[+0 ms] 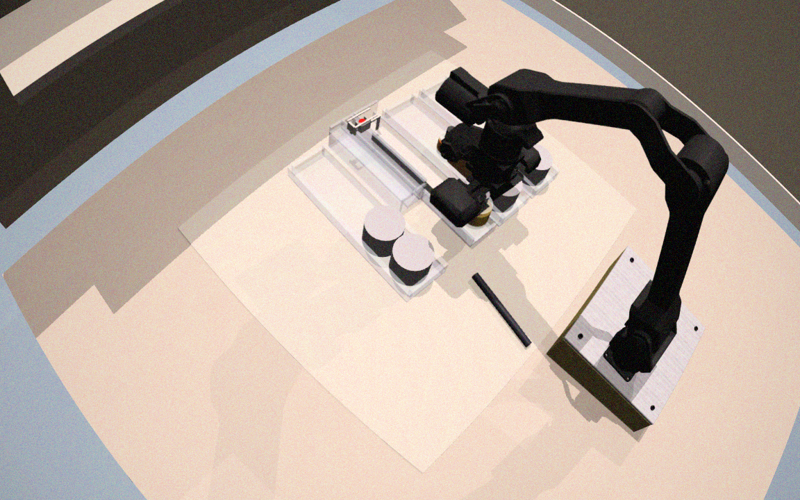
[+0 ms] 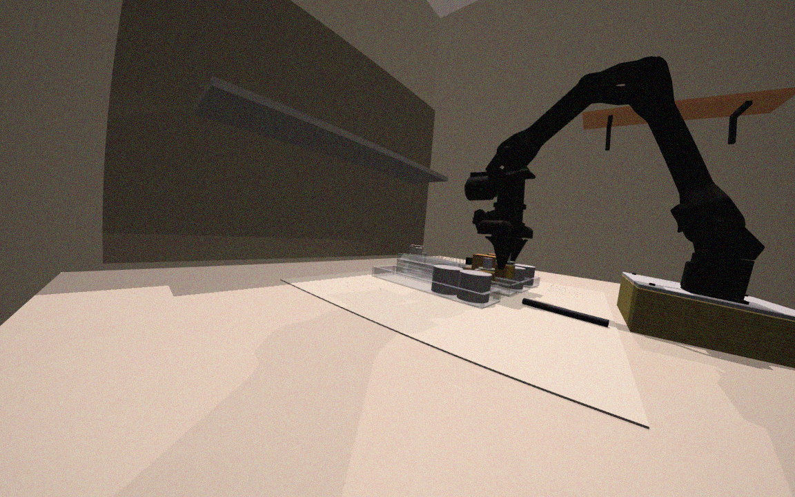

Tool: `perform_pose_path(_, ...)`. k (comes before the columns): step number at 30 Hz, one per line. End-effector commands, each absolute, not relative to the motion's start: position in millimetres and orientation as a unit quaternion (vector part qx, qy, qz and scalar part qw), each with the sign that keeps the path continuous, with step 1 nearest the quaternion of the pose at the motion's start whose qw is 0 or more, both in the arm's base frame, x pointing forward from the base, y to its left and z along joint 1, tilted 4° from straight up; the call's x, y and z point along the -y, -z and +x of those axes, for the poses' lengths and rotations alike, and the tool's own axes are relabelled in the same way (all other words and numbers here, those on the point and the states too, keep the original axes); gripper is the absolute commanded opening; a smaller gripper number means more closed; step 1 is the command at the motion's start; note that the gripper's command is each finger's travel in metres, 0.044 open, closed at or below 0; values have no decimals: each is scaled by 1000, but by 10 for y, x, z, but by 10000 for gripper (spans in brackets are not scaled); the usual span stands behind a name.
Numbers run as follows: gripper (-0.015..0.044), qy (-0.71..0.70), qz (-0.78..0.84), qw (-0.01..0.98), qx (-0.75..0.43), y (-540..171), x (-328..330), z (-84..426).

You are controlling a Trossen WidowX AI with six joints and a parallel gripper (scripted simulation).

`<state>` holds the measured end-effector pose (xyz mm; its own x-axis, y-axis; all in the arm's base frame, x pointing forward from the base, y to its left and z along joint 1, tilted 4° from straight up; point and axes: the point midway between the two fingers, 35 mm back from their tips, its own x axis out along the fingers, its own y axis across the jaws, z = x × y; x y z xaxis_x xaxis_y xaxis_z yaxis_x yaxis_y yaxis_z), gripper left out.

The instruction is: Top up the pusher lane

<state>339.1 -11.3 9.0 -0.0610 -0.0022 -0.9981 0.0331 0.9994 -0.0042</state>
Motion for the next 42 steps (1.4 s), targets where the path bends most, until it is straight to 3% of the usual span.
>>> perform_pose_path(1, 0, 12, 13, 695, -719, -110, 108, 3466)
perform_pose_path(42, 0, 12, 13, 695, -719, 43, 107, 3453)
